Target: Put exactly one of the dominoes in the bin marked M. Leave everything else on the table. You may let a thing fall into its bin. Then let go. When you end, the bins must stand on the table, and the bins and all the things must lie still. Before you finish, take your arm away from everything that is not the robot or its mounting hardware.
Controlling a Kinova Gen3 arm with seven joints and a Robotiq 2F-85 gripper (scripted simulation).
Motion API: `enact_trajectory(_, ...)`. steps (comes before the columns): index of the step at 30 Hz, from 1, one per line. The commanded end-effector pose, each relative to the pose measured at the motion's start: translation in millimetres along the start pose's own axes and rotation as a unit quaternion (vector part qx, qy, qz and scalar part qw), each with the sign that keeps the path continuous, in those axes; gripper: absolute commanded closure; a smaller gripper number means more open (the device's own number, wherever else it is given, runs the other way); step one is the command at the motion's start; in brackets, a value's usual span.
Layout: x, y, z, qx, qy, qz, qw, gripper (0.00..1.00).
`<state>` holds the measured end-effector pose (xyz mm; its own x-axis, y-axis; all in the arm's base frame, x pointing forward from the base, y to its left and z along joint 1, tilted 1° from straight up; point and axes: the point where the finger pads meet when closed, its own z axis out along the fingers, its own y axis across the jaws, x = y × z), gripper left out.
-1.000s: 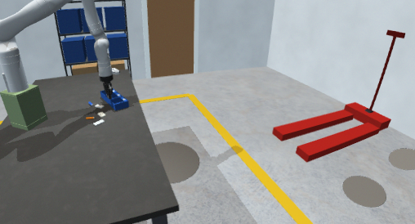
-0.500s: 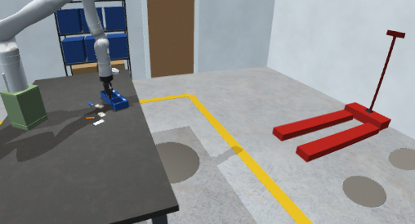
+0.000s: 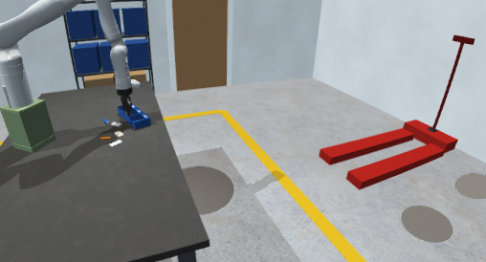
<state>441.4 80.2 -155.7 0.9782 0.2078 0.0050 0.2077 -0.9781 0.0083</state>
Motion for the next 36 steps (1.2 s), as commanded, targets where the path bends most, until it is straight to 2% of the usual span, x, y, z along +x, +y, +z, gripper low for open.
enact_trajectory(1, 1, 0, -4.1, 0.000, 0.001, 0.000, 1.000, 0.91)
enact_trajectory(22, 1, 0, -29.5, 0.000, 0.001, 0.000, 1.000, 0.91)
enact_trajectory(30, 1, 0, -52.5, 0.000, 0.001, 0.000, 1.000, 0.91)
enact_trajectory(36, 1, 0, -52.5, 0.000, 0.001, 0.000, 1.000, 0.91)
